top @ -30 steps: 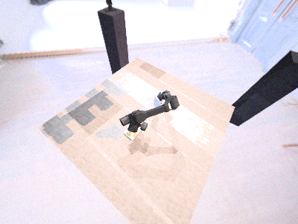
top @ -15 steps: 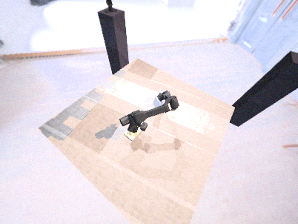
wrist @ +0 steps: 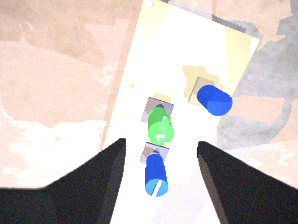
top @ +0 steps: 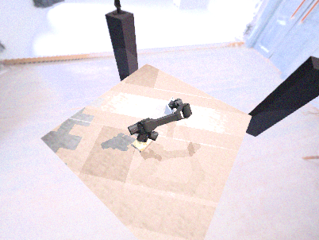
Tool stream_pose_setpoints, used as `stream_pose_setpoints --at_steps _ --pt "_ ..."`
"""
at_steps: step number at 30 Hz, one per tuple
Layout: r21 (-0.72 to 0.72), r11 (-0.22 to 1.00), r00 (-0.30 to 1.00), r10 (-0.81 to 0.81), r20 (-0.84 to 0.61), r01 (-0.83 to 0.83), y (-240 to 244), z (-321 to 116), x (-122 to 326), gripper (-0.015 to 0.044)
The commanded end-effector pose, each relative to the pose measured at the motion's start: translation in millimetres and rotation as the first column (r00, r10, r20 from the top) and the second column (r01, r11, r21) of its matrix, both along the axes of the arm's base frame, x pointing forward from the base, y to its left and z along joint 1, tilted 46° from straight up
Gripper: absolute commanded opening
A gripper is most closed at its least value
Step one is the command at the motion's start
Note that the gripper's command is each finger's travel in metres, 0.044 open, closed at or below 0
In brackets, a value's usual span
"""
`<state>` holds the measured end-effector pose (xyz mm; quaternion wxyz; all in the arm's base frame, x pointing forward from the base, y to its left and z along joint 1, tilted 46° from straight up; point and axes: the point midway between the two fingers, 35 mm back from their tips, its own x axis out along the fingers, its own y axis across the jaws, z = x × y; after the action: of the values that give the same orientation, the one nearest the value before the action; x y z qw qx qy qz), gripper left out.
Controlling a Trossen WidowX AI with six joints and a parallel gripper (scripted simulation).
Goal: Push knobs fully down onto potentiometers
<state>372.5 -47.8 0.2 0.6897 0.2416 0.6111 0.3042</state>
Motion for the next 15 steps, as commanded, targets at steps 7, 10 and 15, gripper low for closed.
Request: stream_pose_setpoints --at_steps 7,10,15 --pt "-0.008 1.0 1.0 -0.001 -0.005 0.0 -14 13 -102 0.044" --pt "-0.002 1.0 1.0 0.001 -0.007 -0.001 -11 14 -132 0.044" --pt "-0.002 1.0 1.0 0.001 -0.007 -0.001 -11 14 -134 0.044"
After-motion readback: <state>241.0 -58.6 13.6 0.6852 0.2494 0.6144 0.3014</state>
